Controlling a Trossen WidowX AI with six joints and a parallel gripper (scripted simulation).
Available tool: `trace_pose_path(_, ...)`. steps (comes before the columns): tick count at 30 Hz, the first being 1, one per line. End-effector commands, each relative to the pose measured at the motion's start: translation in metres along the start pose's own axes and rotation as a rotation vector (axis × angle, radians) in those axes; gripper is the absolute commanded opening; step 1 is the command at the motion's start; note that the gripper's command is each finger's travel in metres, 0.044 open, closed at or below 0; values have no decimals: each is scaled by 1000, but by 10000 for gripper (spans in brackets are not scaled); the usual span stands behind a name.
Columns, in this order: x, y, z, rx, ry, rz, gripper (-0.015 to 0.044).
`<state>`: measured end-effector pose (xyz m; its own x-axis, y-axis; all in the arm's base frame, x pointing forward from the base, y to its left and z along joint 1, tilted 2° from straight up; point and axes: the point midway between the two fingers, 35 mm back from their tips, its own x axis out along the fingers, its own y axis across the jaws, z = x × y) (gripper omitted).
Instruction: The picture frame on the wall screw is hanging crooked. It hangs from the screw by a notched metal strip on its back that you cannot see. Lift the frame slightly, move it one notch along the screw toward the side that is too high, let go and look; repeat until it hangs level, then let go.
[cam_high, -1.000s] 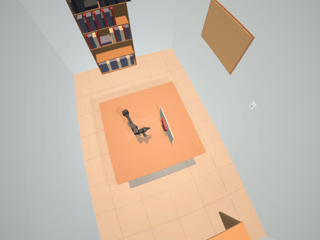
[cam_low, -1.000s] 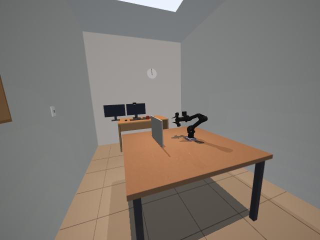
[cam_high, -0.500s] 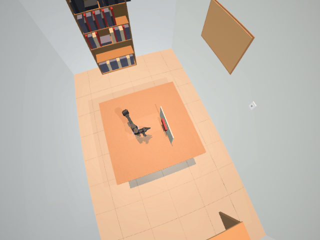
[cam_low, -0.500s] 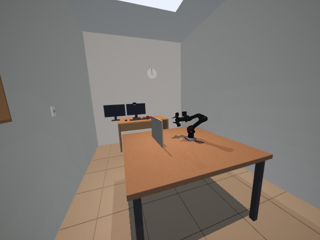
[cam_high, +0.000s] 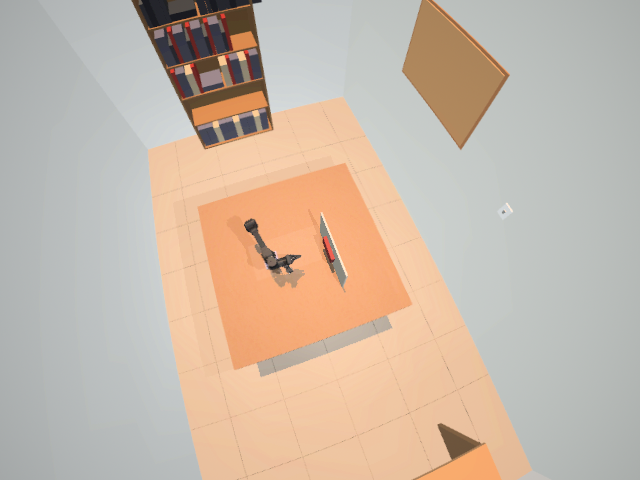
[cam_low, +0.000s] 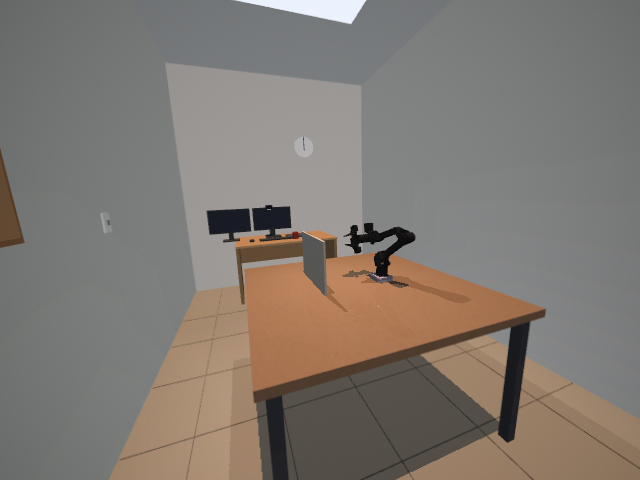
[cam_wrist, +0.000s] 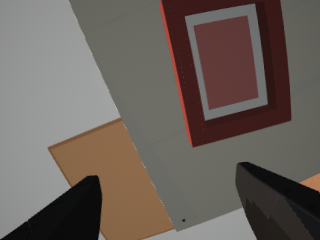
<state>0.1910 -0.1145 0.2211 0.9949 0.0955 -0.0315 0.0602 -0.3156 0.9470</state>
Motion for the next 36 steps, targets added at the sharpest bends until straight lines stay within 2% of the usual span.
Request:
trace_pose_path(1, 0, 1, -1, -5, 3, 0, 260)
trace_pose_path(20, 1, 0, 1, -4, 0, -1, 260)
trace_pose_path(30, 76, -35, 6, -153, 4, 4, 260)
trace_pose_path(36, 81, -37, 5, -163, 5, 8, 260)
